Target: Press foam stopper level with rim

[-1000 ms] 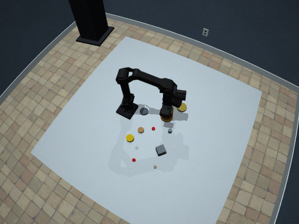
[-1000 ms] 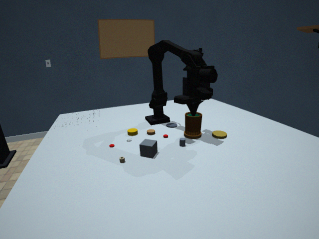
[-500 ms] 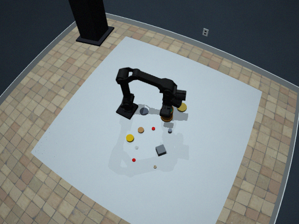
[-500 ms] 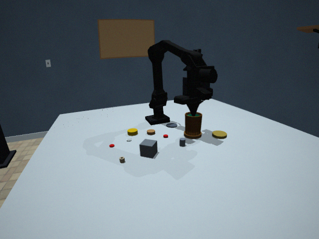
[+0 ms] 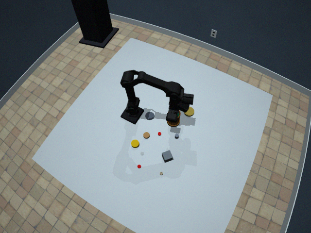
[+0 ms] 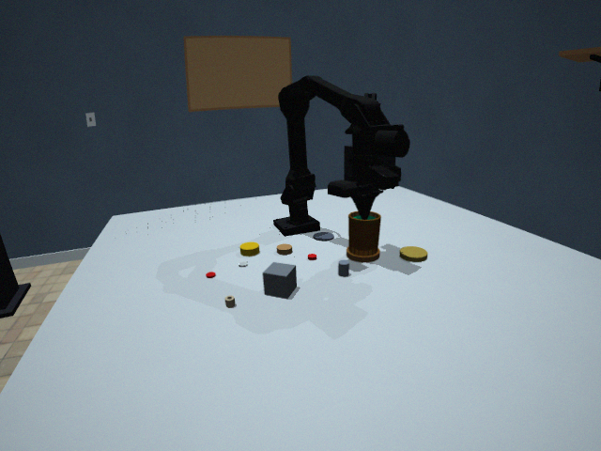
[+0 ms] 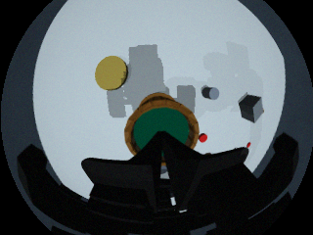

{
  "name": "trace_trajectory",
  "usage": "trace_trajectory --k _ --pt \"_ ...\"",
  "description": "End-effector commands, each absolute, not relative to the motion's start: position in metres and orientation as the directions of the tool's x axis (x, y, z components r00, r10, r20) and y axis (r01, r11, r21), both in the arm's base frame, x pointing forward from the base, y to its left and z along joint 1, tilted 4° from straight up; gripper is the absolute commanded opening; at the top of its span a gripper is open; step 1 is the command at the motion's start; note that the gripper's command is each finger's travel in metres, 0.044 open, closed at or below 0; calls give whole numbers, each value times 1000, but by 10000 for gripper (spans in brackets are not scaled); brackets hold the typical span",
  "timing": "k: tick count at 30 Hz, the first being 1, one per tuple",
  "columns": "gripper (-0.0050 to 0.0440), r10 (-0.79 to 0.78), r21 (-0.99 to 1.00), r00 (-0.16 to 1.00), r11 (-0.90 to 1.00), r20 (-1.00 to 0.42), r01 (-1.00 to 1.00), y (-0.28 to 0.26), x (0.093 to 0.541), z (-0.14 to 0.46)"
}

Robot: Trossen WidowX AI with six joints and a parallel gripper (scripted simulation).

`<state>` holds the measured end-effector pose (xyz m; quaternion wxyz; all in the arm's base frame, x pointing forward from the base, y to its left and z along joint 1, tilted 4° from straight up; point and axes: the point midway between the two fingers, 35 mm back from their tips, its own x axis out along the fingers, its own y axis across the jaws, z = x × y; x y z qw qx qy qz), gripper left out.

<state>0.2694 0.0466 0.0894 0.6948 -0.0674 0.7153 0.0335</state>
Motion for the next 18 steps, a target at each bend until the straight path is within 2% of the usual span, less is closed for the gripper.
trace_trajectory --k 1,10,18 --pt "0 -58 -50 -50 988 -997 -149 45 263 83" --pt "0 -57 -49 -48 988 -997 -149 46 267 93" --pt "0 -58 -50 -50 988 -997 -149 51 275 168"
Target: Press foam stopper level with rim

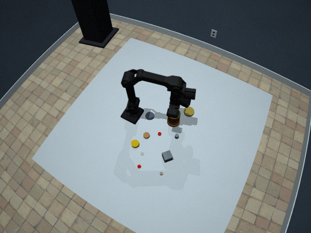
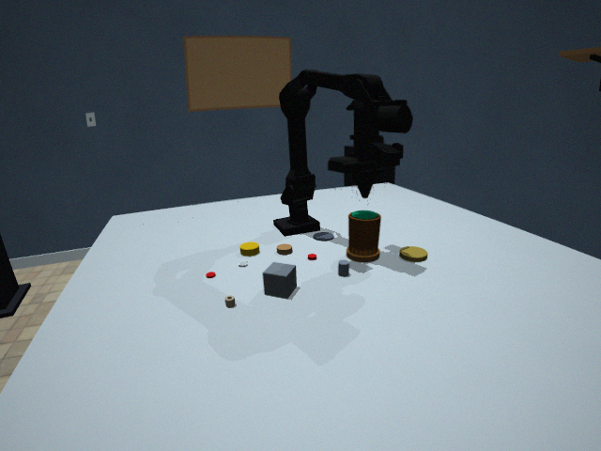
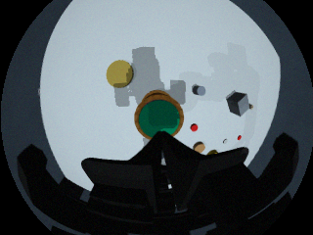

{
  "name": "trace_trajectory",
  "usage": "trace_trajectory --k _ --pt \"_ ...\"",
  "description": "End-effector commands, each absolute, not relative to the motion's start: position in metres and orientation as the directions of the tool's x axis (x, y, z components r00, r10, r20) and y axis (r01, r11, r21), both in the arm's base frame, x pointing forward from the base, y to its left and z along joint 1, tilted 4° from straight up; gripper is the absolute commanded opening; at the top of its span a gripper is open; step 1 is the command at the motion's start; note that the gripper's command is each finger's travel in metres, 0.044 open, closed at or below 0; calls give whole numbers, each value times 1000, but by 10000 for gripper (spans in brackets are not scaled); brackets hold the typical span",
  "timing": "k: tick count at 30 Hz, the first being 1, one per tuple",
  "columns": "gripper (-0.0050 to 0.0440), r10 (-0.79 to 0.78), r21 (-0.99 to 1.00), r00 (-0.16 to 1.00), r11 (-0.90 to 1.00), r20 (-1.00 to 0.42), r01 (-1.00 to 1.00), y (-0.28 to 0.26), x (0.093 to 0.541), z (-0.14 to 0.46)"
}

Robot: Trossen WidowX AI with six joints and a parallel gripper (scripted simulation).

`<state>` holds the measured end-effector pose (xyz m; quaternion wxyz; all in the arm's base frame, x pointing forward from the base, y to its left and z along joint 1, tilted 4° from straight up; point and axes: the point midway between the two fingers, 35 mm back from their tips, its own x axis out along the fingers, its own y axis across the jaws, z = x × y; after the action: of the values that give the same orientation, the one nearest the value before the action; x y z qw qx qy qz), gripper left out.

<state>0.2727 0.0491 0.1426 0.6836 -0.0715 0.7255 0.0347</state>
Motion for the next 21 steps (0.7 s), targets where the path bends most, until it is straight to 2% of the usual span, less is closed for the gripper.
trace_trajectory --k 1,21 --pt "0 -58 -50 -50 988 -997 -149 51 275 168" --pt "0 -55 -47 -49 987 -997 -155 51 274 166"
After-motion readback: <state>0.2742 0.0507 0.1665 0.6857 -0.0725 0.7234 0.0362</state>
